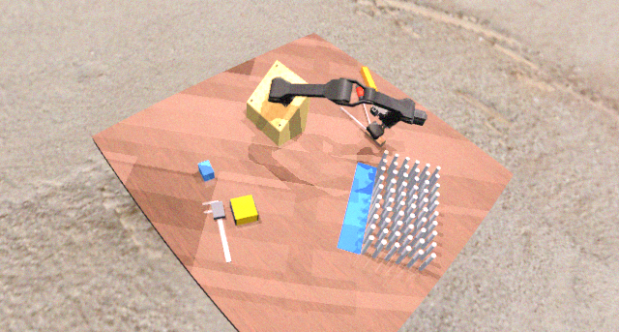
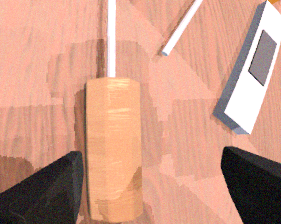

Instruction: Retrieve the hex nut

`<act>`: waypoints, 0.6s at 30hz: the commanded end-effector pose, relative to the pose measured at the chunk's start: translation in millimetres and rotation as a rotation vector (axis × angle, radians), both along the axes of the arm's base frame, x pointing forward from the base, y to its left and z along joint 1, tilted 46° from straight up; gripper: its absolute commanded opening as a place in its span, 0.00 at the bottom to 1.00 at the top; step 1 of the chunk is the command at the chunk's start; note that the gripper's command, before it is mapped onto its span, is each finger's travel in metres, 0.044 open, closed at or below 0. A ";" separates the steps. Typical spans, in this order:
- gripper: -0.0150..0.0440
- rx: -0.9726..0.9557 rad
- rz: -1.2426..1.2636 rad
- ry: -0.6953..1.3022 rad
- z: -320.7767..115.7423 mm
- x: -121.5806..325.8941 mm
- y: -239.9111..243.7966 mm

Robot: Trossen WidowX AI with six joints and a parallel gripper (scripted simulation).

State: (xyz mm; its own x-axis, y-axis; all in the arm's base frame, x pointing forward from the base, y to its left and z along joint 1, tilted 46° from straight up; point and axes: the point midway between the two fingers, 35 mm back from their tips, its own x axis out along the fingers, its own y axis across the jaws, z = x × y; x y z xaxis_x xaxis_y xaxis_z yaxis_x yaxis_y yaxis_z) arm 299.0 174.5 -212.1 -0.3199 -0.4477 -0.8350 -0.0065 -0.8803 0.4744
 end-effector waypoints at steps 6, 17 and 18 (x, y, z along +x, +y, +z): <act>0.73 0.001 0.003 0.008 -3.9 -0.7 -3.3; 0.73 0.000 0.003 0.008 -16.8 2.1 -16.1; 0.73 0.000 0.003 0.008 -18.0 2.4 -17.3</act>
